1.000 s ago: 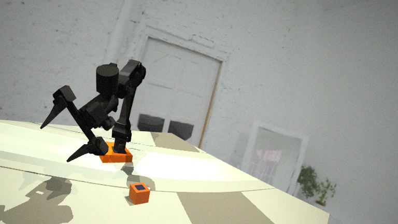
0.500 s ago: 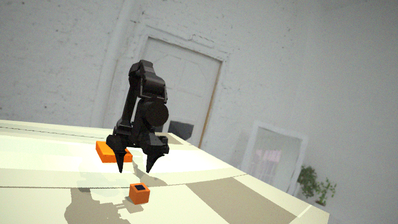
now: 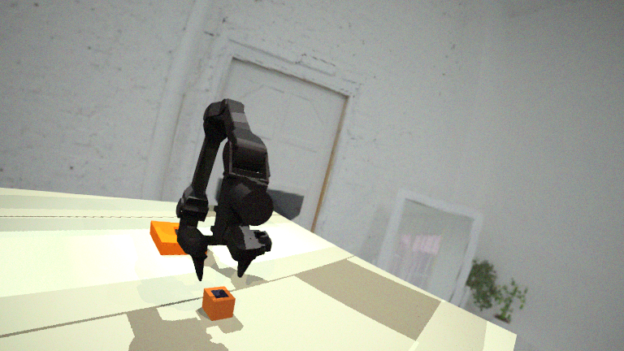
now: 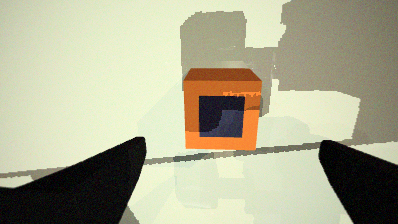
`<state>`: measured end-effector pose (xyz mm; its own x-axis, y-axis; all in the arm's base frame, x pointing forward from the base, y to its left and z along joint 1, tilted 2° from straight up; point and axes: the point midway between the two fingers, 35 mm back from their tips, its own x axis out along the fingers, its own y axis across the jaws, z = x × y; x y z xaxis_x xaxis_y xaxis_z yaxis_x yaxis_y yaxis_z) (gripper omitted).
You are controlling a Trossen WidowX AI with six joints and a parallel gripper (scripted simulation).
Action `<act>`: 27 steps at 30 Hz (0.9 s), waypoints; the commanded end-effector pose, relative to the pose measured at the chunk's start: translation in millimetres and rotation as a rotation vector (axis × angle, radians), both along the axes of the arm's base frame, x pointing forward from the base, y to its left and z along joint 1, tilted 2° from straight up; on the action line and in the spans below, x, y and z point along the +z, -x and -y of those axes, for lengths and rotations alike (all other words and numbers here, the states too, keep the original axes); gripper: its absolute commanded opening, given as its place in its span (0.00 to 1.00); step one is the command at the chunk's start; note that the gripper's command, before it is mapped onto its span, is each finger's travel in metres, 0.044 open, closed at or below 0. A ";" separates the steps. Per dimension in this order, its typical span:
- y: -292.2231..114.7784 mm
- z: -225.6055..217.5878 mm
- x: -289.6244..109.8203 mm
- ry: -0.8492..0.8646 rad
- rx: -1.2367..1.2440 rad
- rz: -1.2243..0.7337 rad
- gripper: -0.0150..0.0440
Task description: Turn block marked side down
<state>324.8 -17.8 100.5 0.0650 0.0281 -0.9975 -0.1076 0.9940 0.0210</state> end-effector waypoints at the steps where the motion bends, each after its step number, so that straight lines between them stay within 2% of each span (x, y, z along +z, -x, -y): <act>1: -0.4 -1.5 -9.0 -0.006 -0.005 -0.008 1.00; 27: -2.8 -6.0 -52.7 -0.006 -0.005 -0.008 1.00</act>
<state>328.9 -12.8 56.0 0.0709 0.0289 -0.9971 -0.1080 0.9939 0.0211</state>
